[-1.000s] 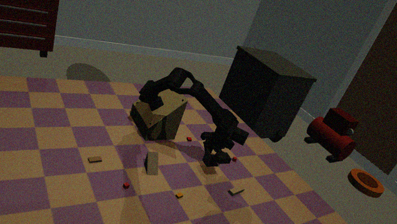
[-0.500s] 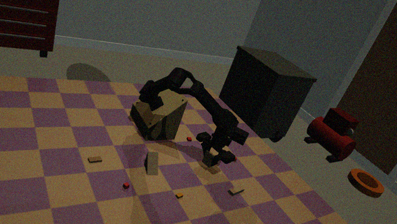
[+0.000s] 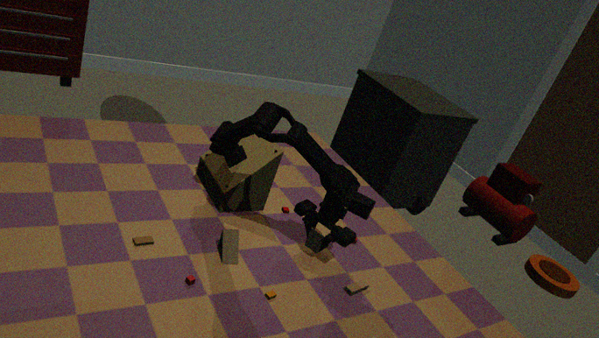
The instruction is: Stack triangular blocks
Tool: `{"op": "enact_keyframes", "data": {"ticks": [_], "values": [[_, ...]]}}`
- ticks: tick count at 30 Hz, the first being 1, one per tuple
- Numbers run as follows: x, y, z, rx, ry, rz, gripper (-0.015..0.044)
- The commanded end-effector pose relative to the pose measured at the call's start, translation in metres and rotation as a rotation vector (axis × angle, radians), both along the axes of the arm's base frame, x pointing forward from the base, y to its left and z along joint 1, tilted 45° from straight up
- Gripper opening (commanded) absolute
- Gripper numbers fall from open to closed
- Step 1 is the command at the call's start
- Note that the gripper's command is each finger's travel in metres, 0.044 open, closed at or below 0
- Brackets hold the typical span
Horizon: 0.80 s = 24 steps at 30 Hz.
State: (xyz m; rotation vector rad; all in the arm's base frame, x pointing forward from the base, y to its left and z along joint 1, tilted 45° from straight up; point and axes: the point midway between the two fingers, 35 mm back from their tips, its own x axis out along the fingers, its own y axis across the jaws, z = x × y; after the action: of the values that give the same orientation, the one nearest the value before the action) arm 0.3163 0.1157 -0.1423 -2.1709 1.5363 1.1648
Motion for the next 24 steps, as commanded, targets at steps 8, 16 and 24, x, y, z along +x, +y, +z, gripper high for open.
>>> {"op": "enact_keyframes", "data": {"ticks": [8, 16, 24], "values": [[0.002, -0.011, -0.011, 0.0, -0.001, 0.002, 0.0], [0.003, -0.018, -0.019, 0.0, -0.004, 0.0, 0.0], [0.002, -0.018, -0.018, 0.003, -0.001, -0.009, 0.0184]]}}
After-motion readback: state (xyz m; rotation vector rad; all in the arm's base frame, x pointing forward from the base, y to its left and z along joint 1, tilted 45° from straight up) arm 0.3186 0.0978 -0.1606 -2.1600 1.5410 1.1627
